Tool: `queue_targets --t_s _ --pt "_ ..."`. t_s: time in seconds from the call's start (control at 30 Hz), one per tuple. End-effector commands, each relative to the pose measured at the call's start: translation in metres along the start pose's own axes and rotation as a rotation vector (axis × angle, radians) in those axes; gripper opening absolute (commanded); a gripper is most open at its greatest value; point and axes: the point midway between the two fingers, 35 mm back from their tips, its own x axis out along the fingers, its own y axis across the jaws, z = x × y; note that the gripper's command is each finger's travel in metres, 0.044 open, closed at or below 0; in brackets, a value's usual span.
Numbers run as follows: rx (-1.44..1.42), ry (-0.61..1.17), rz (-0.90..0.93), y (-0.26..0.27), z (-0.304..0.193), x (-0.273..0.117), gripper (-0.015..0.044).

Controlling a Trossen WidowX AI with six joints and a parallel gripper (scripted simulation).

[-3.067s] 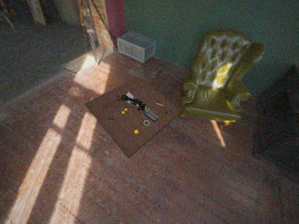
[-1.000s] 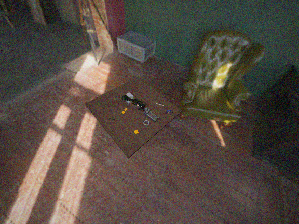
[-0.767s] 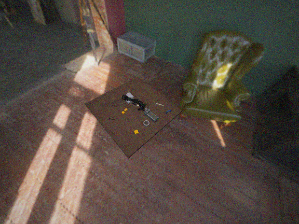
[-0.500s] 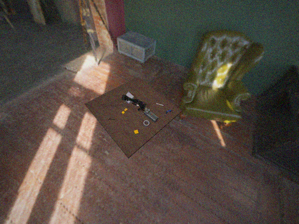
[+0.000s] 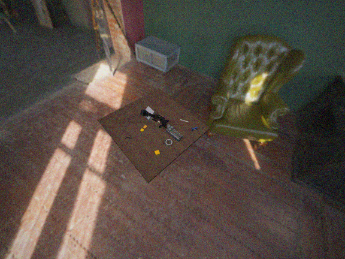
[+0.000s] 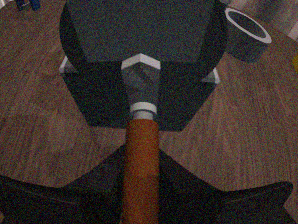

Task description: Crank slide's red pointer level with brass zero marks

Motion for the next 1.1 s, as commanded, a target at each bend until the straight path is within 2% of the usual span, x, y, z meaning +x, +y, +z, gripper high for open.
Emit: queue_targets --t_s 0.0,0.13,0.7,1.07 --pt "0.0 0.0 0.0 0.0 0.0 0.0 0.0" --pt "0.0 0.0 0.0 0.0 0.0 0.0 0.0" --pt "0.0 0.0 0.0 0.0 0.0 0.0 0.044" --pt "0.002 0.0 0.003 0.001 0.034 -0.033 0.044"
